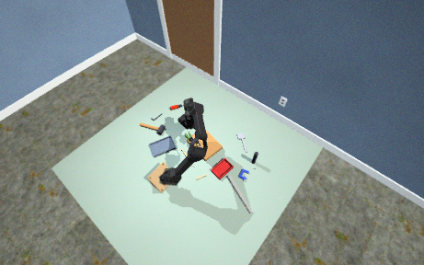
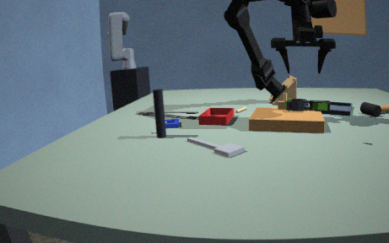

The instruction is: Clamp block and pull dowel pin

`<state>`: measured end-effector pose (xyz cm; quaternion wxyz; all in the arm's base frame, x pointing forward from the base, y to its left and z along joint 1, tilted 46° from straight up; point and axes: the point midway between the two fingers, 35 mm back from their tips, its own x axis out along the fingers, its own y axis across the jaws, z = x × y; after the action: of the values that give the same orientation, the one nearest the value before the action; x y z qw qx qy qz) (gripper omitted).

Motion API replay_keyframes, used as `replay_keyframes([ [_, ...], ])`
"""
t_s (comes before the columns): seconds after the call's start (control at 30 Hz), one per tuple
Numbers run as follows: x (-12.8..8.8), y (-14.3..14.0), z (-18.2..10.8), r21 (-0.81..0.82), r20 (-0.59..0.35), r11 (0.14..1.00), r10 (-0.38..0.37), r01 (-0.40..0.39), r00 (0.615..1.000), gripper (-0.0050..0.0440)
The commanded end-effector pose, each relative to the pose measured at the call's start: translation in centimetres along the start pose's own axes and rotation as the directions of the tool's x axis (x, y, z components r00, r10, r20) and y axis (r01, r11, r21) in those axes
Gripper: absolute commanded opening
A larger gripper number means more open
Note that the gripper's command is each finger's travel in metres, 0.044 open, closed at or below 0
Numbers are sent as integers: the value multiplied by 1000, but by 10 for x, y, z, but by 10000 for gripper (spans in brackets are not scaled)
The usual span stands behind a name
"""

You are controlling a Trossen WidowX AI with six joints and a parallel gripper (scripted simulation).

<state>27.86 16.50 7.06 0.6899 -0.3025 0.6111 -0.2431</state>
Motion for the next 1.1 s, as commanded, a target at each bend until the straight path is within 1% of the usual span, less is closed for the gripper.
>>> replay_keyframes([
  [0.0, 3, -5, -2, 78, -4, 997, -5, 5, 1000, 440],
  [0.1, 3, -5, -2, 96, -5, 995, -5, 5, 1000, 440],
  [0.33, 4, -9, -2, 220, -6, 975, -5, 6, 1000, 440],
  [0.6, 5, -14, -3, 358, -7, 934, -4, 6, 1000, 440],
  [0.67, 5, -14, -3, 358, -7, 934, -4, 6, 1000, 440],
  [1.07, 7, -21, -5, 550, -9, 835, -3, 8, 1000, 440],
])
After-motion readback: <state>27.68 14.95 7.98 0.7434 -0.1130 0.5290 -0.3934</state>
